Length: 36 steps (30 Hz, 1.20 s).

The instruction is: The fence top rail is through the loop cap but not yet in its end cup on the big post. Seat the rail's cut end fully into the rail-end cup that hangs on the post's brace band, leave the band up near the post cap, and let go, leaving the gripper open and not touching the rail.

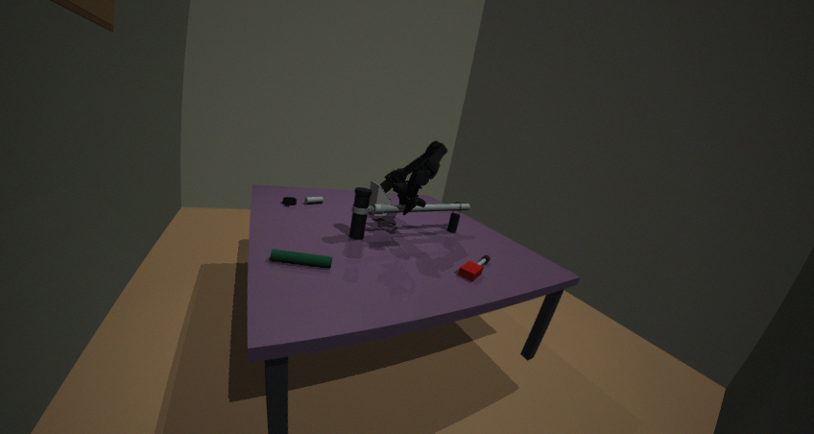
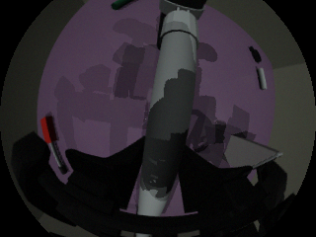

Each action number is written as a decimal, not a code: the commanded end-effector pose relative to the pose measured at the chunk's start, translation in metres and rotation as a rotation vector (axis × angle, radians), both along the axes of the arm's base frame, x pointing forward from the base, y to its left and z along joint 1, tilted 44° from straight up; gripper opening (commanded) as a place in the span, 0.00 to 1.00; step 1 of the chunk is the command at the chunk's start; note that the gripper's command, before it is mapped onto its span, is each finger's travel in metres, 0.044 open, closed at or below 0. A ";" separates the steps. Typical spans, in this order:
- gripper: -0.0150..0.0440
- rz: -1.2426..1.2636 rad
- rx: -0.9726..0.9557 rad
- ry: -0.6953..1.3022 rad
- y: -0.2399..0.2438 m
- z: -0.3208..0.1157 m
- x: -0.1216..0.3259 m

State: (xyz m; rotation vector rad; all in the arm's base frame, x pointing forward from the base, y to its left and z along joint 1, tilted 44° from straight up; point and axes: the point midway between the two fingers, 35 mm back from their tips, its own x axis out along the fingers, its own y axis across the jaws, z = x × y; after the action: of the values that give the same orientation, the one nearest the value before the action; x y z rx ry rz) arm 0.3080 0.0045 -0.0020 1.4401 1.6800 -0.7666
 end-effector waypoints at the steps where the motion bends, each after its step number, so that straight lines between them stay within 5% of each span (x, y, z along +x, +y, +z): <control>1: 0.25 -0.012 -0.012 -0.010 -0.009 -0.001 0.004; 23: 0.25 0.000 0.001 -0.002 -0.009 -0.007 0.002; 36: 0.83 0.000 0.001 -0.002 -0.009 0.002 0.002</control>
State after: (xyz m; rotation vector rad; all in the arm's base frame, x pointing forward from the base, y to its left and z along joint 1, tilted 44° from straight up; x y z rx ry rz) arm 0.3095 -0.0042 -0.0072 1.4416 1.6832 -0.7668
